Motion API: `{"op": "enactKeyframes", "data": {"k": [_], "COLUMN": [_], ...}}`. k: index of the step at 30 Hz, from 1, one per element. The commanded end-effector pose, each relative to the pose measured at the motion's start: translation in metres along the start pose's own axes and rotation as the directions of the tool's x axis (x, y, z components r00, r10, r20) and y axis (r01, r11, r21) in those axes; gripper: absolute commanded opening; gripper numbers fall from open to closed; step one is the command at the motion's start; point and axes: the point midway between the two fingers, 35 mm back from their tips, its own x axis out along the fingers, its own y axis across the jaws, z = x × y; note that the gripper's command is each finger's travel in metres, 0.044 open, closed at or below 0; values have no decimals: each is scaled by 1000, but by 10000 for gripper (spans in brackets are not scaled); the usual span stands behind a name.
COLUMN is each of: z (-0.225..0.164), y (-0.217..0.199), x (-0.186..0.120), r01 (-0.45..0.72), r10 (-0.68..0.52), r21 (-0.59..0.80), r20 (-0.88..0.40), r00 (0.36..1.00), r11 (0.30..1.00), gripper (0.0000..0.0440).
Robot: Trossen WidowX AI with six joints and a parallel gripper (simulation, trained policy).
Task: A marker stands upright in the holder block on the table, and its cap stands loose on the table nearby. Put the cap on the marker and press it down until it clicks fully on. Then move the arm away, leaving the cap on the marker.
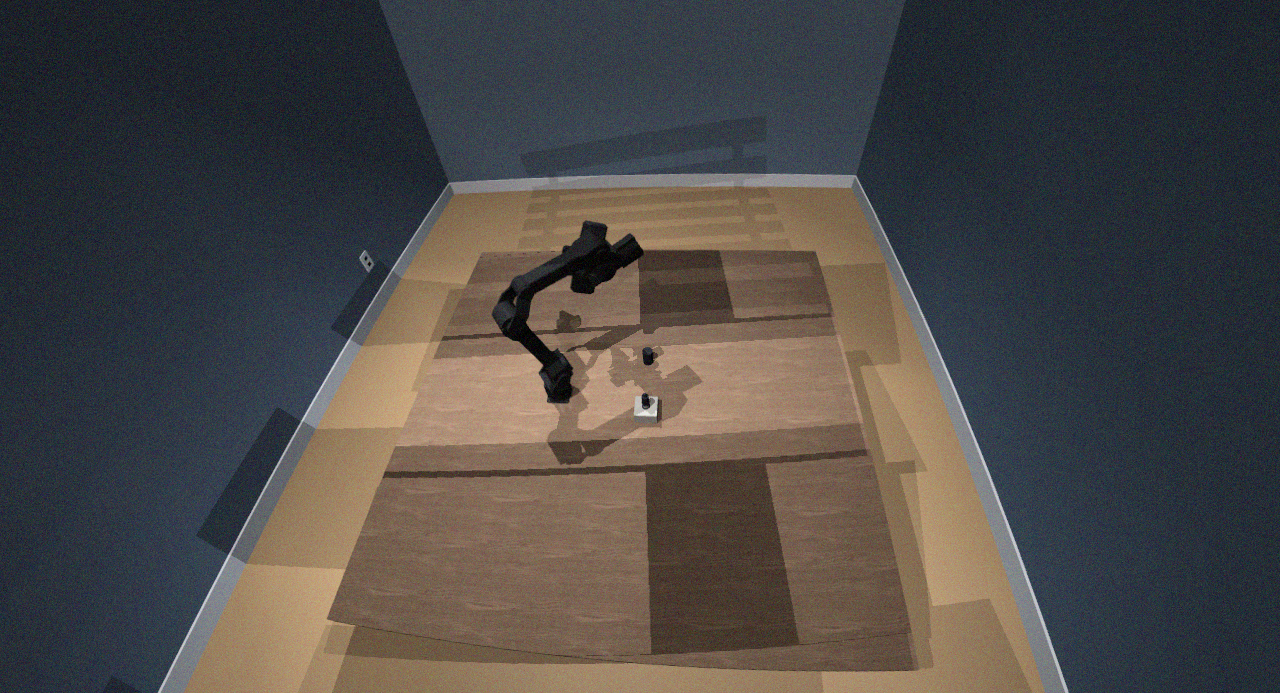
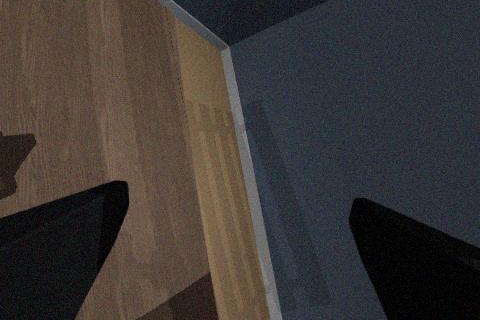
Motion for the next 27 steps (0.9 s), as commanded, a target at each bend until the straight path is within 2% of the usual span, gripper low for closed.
{"op": "enactKeyframes", "data": {"k": [1,6,8,27], "z": [-2,-11,-15,-57], "y": [1,8,10,32], "x": [0,-1,-2,-13], "r01": [-6,-38,-50,-189], "r10": [6,39,52,201], "r21": [7,44,56,103], "r20": [-4,-25,-34,-123], "r00": [1000,999,998,972], "r11": [1000,998,997,976], "gripper": [375,247,222,265]}}
